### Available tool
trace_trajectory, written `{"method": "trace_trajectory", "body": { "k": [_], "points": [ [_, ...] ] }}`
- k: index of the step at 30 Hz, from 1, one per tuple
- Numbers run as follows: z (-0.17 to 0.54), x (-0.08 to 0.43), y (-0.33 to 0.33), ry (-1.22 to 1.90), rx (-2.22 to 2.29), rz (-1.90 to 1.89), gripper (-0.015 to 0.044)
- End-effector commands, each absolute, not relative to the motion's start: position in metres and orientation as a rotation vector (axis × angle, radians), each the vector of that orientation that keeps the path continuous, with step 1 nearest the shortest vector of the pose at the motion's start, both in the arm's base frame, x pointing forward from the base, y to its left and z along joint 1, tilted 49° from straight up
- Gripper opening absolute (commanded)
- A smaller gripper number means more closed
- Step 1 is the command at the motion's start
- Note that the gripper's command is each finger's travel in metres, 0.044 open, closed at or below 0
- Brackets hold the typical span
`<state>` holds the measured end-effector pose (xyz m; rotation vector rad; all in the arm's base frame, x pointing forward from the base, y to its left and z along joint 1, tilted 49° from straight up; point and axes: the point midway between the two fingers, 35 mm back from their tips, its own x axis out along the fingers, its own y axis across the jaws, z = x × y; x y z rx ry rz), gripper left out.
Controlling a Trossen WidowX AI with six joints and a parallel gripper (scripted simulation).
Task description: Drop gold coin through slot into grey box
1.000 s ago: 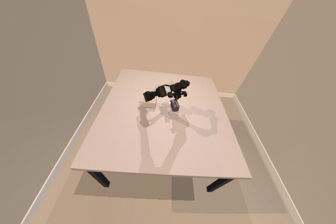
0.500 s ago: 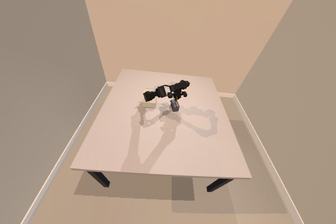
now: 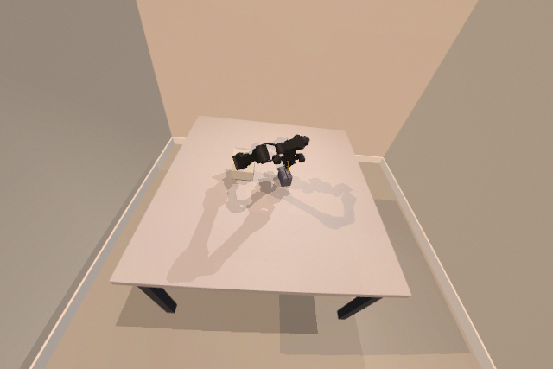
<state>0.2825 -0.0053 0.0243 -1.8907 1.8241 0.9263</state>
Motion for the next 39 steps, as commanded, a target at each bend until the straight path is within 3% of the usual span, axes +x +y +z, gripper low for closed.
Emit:
{"method": "trace_trajectory", "body": {
  "k": [1, 30, 36, 39],
  "points": [
    [0.024, 0.282, -0.005, 1.825, -1.891, 0.926, 0.0000],
    [0.012, 0.282, -0.020, 1.825, -1.895, 0.932, 0.0000],
    [0.013, 0.282, -0.019, 1.825, -1.887, 0.929, 0.0157],
    [0.013, 0.282, -0.019, 1.825, -1.887, 0.929, 0.0161]
  ]
}}
